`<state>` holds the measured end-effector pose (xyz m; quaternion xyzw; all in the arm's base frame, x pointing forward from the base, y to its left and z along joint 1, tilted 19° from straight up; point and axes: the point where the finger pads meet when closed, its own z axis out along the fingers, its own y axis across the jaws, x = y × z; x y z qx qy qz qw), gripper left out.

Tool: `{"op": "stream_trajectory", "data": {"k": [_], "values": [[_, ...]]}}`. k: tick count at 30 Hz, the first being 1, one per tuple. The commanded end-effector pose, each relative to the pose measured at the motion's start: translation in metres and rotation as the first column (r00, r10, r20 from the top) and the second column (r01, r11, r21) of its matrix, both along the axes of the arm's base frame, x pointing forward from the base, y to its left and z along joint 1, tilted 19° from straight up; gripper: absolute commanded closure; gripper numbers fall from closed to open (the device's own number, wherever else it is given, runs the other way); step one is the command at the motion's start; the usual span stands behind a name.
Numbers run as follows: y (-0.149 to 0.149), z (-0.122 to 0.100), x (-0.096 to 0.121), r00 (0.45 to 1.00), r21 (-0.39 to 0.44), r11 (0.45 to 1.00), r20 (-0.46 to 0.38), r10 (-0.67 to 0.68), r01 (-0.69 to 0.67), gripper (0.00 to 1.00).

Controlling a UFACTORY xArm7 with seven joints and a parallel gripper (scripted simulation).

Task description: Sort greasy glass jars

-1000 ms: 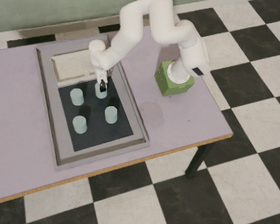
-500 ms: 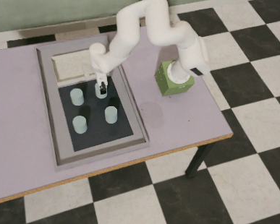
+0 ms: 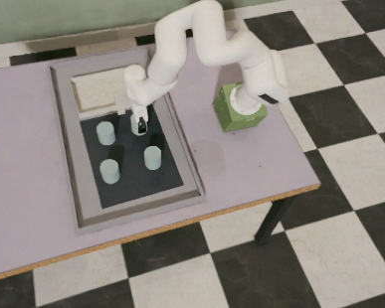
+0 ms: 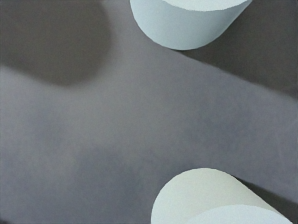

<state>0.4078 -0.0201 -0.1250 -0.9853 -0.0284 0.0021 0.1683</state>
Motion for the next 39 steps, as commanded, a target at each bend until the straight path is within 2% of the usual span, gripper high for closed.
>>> {"op": "stream_trajectory", "data": {"k": [1, 7, 8, 29, 30, 39], "values": [[-0.0002, -0.0032, 0.0023, 1.0, -0.002, 1.0, 0.005, -0.002, 0.002, 0.0], [-0.0002, -0.0032, 0.0023, 1.0, -0.002, 1.0, 0.005, -0.002, 0.002, 0.0], [-0.0002, -0.0032, 0.0023, 1.0, -0.002, 1.0, 0.005, -0.002, 0.002, 0.1], [-0.0002, -0.0032, 0.0023, 1.0, -0.002, 1.0, 0.005, -0.002, 0.002, 0.1], [-0.0002, -0.0032, 0.0023, 1.0, -0.002, 1.0, 0.005, -0.002, 0.002, 0.13], [-0.0002, -0.0032, 0.0023, 1.0, -0.002, 1.0, 0.005, -0.002, 0.002, 0.13]]}}
